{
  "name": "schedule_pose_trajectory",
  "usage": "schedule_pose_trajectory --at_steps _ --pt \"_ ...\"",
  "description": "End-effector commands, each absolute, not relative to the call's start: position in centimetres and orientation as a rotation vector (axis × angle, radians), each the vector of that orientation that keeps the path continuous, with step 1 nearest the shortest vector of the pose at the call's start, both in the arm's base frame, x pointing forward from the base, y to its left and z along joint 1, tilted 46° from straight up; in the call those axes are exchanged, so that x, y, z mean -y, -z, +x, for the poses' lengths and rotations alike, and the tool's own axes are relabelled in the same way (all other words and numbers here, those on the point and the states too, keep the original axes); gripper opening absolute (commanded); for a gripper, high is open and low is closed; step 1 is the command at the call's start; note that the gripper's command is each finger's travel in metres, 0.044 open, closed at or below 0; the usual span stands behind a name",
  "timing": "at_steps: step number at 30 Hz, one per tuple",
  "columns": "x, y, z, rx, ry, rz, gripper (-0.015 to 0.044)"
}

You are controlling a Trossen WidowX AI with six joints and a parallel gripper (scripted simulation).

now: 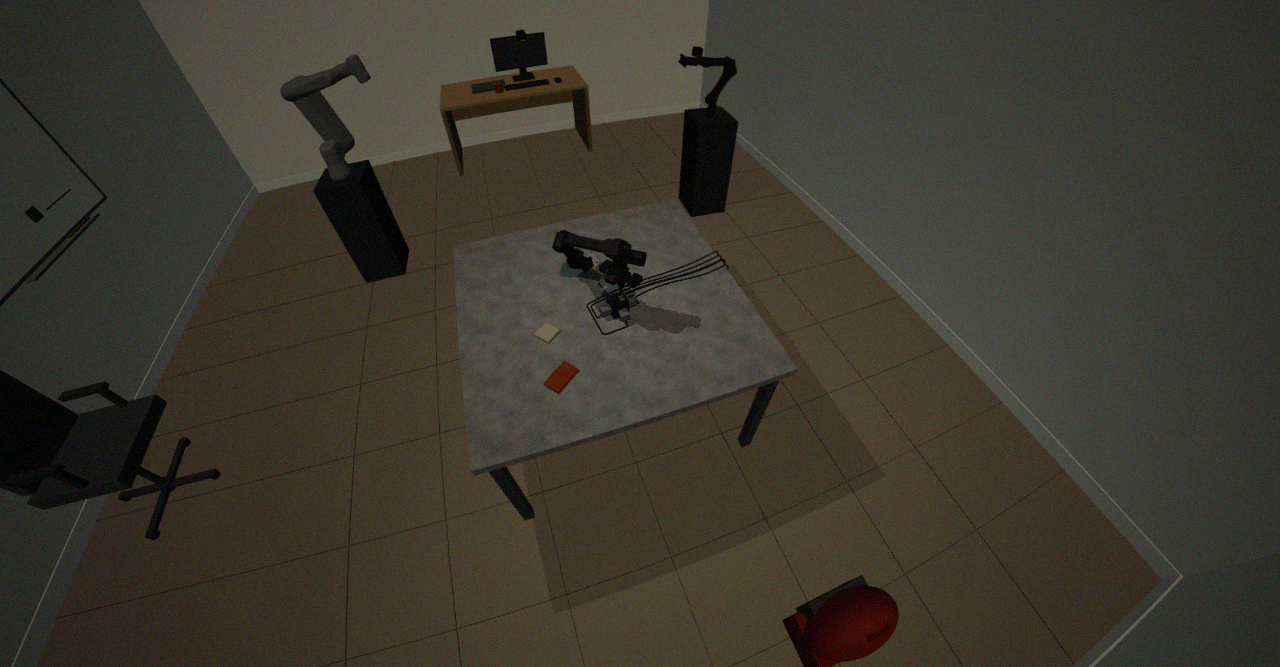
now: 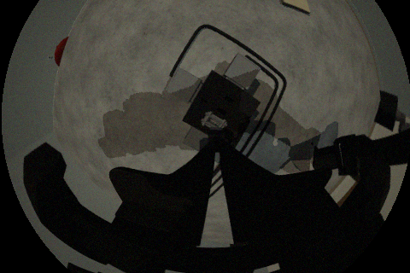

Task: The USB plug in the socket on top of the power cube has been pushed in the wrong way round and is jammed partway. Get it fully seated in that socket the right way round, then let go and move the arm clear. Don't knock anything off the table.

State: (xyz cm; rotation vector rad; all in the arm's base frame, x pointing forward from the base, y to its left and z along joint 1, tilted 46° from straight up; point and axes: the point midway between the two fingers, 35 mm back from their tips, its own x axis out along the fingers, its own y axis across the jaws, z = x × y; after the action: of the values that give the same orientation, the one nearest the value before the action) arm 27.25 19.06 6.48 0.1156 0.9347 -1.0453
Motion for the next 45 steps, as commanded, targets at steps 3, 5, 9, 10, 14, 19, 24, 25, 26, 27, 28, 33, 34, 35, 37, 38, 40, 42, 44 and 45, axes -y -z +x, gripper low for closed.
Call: schedule_pose_trajectory --at_steps 3,5,9,10,14,19,24,25,26,27,28,33,34,35,37,38,40,42,44,45 --pt "-19.05 -6.47 27.26 -0.86 1.111 0.234 0.0" --pt "-19.05 -6.47 27.26 -0.832 1.135 0.277 0.0" --pt "-19.05 -6.47 27.26 -0.774 1.18 0.364 0.0" --pt "-19.05 -6.47 27.26 -0.759 1.191 0.385 0.0" --pt "-19.05 -6.47 27.26 -0.698 1.234 0.472 0.0" --pt "-19.05 -6.47 27.26 -0.659 1.26 0.526 0.0" --pt "-19.05 -6.47 27.26 -0.659 1.26 0.526 0.0" --pt "-19.05 -6.47 27.26 -0.659 1.26 0.526 0.0" --pt "-19.05 -6.47 27.26 -0.659 1.26 0.526 0.0" --pt "-19.05 -6.47 27.26 -0.659 1.26 0.526 0.0" --pt "-19.05 -6.47 27.26 -0.659 1.26 0.526 0.0" --pt "-19.03 -6.46 27.26 -0.662 1.258 0.521 0.0" --pt "-19.02 -6.46 27.27 -0.662 1.258 0.521 0.0" --pt "-19.01 -6.45 27.27 -0.662 1.258 0.521 0.0" --pt "-18.99 -6.43 27.27 -0.662 1.258 0.521 0.0" --pt "-18.98 -6.42 27.28 -0.661 1.258 0.521 0.0" --pt "-18.97 -6.4 27.28 -0.661 1.258 0.521 0.0" --pt "-18.95 -6.39 27.29 -0.661 1.258 0.521 0.0" --pt "-18.94 -6.37 27.29 -0.661 1.258 0.522 0.0" --pt "-18.93 -6.36 27.29 -0.661 1.258 0.522 0.0"
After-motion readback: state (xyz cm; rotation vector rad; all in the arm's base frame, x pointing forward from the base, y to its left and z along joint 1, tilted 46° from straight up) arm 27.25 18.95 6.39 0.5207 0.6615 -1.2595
